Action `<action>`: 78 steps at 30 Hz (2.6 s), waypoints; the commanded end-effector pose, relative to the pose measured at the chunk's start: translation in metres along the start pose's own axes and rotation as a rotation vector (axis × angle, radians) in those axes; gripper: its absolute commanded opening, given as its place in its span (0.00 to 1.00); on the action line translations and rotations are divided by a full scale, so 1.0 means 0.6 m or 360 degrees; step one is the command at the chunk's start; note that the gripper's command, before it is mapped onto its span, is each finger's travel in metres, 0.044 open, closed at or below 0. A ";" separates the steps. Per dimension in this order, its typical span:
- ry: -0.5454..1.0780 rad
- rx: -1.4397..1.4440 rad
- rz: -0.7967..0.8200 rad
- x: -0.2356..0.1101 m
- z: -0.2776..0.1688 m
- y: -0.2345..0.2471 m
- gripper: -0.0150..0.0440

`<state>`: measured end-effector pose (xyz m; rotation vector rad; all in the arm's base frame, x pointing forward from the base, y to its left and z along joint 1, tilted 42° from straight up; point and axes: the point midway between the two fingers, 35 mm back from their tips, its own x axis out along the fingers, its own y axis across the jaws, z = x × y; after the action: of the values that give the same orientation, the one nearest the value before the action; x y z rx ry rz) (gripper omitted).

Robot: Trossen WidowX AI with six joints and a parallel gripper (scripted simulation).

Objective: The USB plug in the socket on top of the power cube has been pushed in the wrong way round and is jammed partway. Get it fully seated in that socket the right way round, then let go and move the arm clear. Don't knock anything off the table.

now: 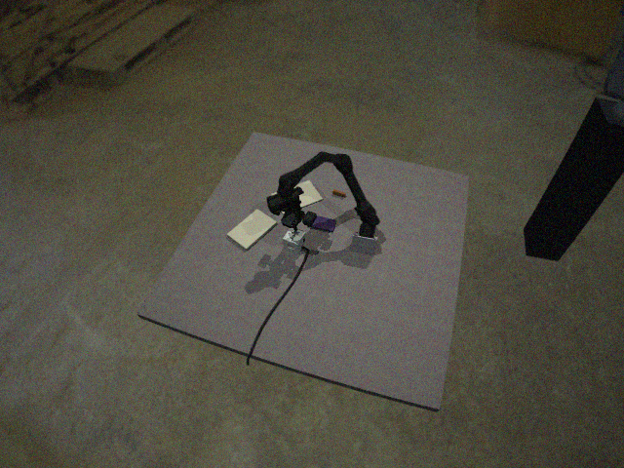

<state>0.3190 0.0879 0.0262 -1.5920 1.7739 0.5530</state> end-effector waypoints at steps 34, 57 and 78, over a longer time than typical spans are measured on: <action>0.0024 0.0026 -0.0008 0.008 -0.002 -0.002 0.25; 0.0024 0.0026 -0.0008 0.013 -0.002 -0.002 0.25; 0.0024 0.0026 -0.0008 0.017 -0.002 -0.002 0.25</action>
<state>0.3189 0.0802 0.0204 -1.5860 1.7834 0.5258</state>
